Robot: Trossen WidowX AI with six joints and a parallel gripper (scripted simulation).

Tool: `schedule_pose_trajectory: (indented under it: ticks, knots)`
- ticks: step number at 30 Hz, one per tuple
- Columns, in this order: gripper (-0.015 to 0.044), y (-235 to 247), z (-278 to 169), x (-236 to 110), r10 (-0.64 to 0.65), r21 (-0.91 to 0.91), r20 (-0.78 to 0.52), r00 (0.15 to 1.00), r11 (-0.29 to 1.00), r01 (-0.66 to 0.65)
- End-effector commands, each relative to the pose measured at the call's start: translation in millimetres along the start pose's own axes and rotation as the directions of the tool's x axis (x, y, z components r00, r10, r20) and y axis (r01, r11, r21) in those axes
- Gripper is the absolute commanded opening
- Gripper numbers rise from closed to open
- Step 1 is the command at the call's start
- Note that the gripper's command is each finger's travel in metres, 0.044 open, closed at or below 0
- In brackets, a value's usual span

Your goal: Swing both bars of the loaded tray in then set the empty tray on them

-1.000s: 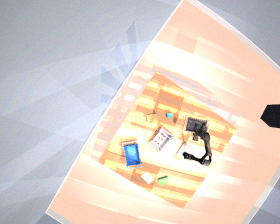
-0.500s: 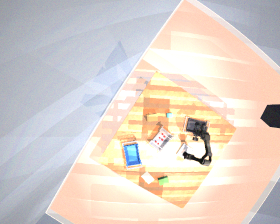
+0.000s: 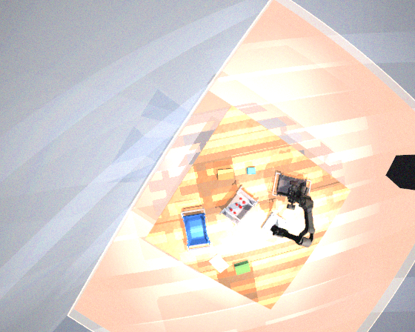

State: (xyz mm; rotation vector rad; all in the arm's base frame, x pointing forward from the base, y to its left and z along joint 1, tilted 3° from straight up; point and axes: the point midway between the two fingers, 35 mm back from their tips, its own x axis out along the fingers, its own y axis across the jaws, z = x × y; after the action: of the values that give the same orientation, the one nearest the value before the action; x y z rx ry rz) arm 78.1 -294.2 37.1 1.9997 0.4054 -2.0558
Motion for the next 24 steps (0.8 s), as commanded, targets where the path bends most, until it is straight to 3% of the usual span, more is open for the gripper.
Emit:
schedule_pose_trajectory:
  ticks: [1,7,24]
  knots:
    - [0.0,2,0,-22,0.004,0.001,0.001,1.0,1.0,-0.004]
    - [0.0,-1,0,-55,0.004,0.001,0.001,1.0,1.0,-0.004]
    - [0.0,11,1,-87,0.005,0.001,0.001,1.0,1.0,-0.005]
